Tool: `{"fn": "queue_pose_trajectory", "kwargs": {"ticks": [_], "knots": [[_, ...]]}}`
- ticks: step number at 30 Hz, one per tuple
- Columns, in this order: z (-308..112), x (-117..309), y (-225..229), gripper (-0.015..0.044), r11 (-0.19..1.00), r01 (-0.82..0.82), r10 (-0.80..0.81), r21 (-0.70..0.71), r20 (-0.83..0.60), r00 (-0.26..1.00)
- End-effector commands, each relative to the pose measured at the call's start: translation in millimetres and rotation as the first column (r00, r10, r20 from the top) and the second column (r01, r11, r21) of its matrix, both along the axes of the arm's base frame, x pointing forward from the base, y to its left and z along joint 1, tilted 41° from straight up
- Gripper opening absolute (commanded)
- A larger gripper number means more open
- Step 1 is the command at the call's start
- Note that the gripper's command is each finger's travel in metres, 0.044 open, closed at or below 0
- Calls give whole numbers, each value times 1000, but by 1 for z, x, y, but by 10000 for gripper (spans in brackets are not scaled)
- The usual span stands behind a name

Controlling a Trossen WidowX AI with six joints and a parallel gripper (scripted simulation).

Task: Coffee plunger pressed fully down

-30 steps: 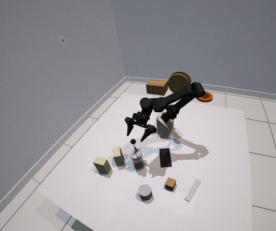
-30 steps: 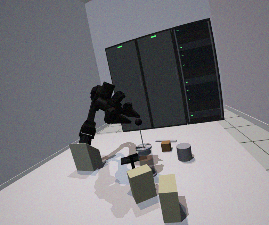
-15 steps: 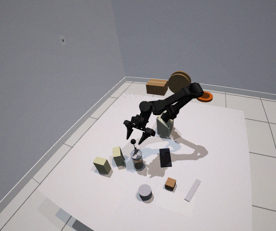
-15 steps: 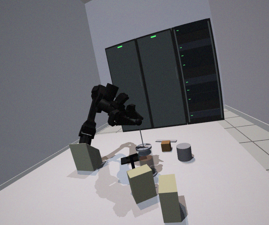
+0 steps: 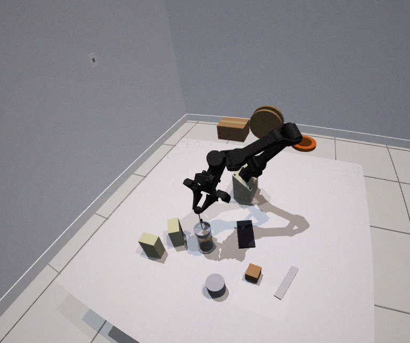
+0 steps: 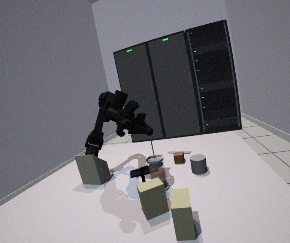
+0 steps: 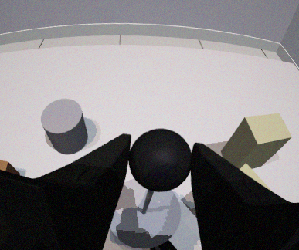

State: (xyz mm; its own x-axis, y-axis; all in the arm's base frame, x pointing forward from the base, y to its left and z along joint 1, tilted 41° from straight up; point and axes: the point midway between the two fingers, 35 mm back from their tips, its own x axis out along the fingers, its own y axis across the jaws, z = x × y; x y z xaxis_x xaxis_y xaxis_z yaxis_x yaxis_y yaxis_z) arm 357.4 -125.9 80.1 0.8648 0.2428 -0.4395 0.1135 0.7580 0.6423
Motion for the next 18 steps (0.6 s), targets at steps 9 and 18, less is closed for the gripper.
{"fn": "queue_pose_trajectory", "kwargs": {"ticks": [9,18], "knots": [[-6,2,4,121,1000,3,-3,2,-2,1000],[-18,4,12,121,1000,3,-3,2,-4,1000]]}}
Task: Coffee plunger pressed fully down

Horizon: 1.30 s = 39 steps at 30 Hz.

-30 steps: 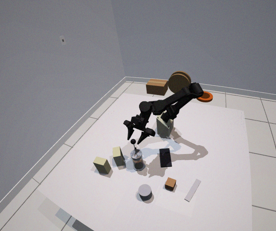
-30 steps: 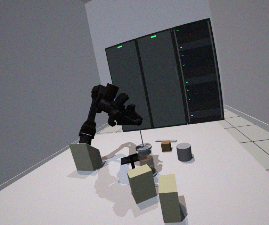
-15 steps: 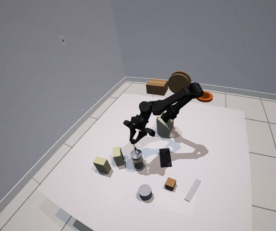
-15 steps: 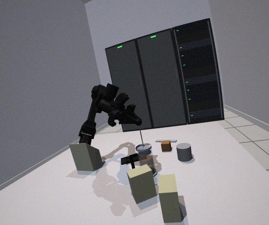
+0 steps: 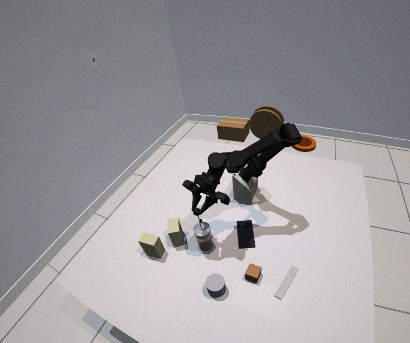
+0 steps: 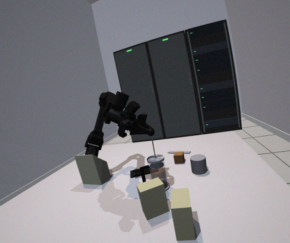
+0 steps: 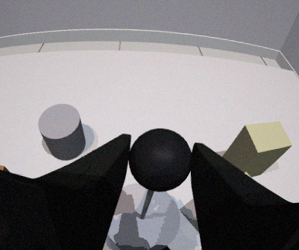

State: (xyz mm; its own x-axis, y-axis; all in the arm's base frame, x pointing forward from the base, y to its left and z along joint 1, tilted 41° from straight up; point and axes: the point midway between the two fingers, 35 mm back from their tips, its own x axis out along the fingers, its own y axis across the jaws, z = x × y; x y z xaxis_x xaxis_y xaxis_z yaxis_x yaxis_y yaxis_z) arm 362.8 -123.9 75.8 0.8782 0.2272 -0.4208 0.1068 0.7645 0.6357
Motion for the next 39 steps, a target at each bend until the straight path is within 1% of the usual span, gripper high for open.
{"fn": "queue_pose_trajectory", "kwargs": {"ticks": [1,39], "knots": [[-15,-1,11,121,1000,-9,9,14,-28,1000],[-64,11,49,121,1000,-8,8,18,-25,1000]]}}
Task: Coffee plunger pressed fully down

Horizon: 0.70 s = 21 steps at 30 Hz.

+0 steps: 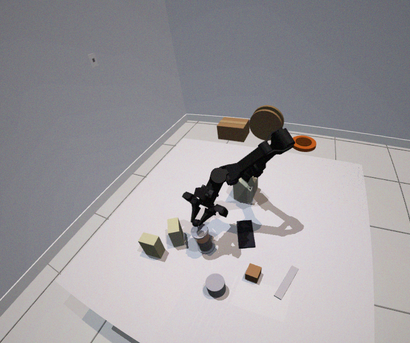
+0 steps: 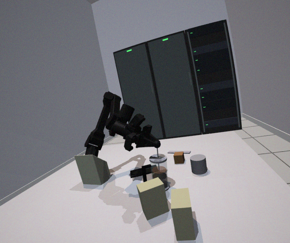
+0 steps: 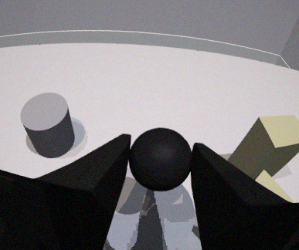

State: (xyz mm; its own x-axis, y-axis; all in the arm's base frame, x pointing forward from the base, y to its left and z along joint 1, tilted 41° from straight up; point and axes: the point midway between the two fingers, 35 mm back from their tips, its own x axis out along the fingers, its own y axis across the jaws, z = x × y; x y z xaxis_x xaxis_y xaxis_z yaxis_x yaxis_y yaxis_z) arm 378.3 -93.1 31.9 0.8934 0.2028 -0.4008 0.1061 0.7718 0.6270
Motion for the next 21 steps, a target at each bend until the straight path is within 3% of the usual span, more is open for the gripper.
{"fn": "queue_pose_trajectory", "kwargs": {"ticks": [1,21], "knots": [[-21,-4,19,121,999,-28,29,34,-51,998],[-22,6,17,121,999,-28,29,34,-49,998]]}}
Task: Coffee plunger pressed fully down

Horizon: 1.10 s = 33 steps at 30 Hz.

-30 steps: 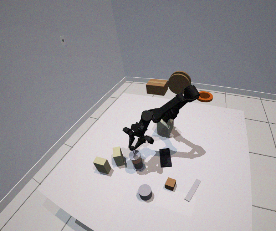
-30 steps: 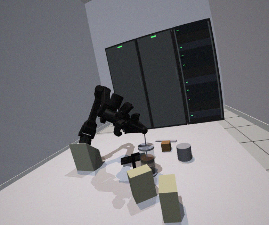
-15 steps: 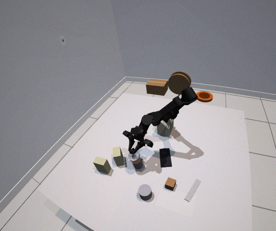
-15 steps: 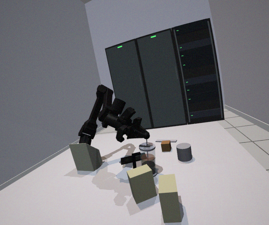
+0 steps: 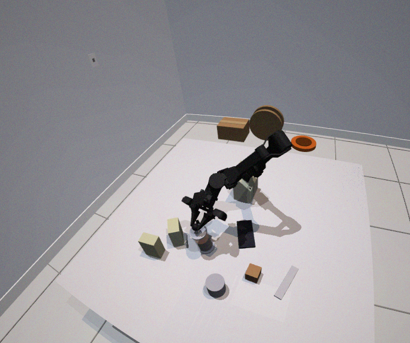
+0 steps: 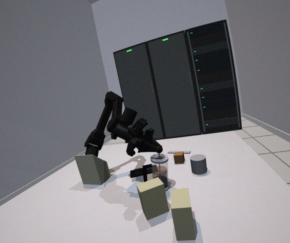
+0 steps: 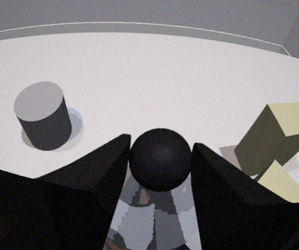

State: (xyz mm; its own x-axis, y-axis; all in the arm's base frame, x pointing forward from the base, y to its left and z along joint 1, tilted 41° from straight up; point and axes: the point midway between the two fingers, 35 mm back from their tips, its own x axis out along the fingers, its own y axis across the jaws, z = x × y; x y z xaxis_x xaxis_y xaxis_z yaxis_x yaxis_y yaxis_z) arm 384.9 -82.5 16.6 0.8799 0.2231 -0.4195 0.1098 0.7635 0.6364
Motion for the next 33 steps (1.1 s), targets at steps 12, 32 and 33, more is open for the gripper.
{"fn": "queue_pose_trajectory", "kwargs": {"ticks": [12,32,33], "knots": [[-7,2,5,121,1000,-13,13,17,-25,1000],[-4,5,1,121,1000,-7,7,10,-14,1000],[-4,5,1,121,1000,-7,7,10,-14,1000]]}}
